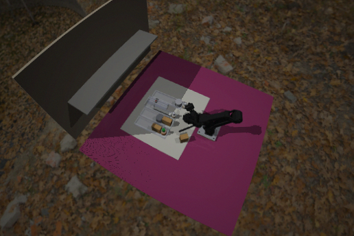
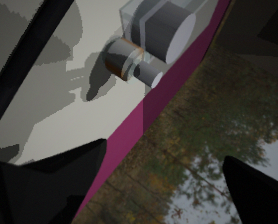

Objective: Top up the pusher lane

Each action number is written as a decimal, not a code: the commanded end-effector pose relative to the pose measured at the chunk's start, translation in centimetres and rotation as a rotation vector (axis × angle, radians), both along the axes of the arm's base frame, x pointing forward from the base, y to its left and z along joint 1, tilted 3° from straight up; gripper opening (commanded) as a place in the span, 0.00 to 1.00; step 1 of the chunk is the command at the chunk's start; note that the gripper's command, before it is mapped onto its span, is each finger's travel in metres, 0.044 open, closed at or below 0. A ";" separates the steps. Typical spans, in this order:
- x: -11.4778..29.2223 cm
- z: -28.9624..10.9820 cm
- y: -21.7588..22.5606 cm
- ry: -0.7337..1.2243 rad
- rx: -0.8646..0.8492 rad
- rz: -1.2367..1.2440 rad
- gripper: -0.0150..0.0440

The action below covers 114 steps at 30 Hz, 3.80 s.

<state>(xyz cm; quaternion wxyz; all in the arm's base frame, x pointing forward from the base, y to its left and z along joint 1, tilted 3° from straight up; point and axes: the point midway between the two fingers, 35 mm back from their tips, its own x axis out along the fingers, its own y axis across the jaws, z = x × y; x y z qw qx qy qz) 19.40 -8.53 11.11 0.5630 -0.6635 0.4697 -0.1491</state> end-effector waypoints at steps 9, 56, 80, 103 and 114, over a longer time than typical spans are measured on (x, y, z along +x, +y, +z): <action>3.4 0.7 -1.3 0.098 0.378 -0.153 1.00; 8.0 -3.4 -6.3 0.056 1.331 -0.827 1.00; 8.1 -6.1 -6.2 0.056 1.331 -0.827 0.73; 7.7 -1.2 -6.7 0.073 1.308 -0.830 0.25; 7.3 4.3 -6.4 0.056 1.331 -0.827 0.25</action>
